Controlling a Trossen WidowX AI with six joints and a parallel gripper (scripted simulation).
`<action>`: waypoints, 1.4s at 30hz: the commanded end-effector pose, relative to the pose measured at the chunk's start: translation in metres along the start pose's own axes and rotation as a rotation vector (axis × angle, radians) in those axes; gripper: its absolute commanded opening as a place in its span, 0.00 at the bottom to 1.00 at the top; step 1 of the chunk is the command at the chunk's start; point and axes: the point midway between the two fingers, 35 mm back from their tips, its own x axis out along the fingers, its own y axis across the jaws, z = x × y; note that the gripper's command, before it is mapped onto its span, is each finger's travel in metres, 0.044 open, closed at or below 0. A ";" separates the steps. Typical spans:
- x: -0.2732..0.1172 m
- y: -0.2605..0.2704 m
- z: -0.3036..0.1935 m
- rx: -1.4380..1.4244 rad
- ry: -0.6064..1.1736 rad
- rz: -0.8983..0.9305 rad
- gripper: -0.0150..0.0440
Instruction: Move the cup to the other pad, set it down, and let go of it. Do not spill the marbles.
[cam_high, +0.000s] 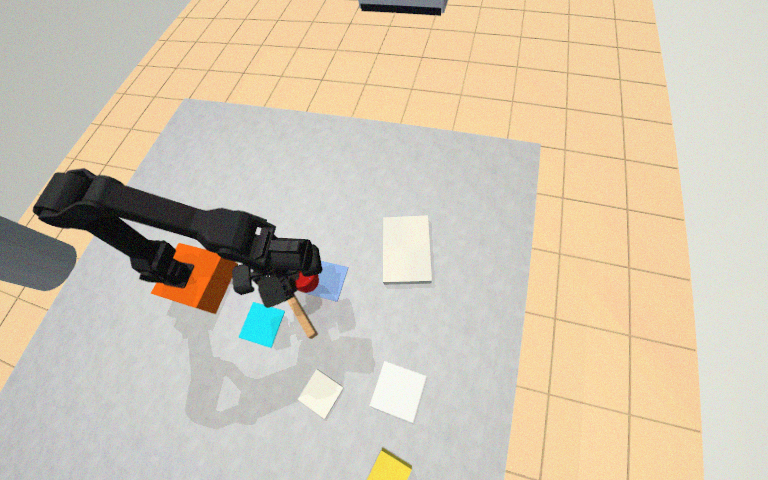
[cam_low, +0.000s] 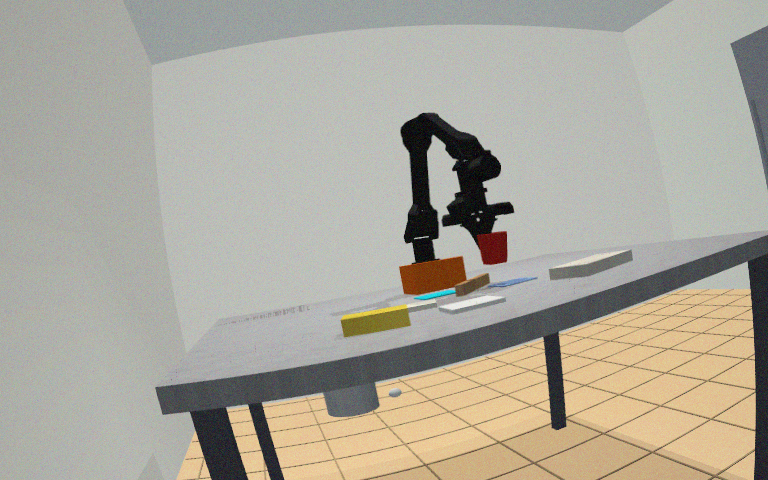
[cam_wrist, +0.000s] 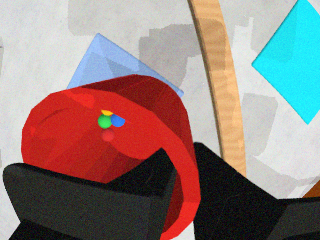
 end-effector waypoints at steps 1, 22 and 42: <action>0.000 -0.009 0.004 -0.003 0.001 0.001 0.25; -0.002 -0.058 0.025 -0.003 0.000 -0.003 0.25; -0.003 -0.100 0.042 -0.003 -0.002 -0.006 0.25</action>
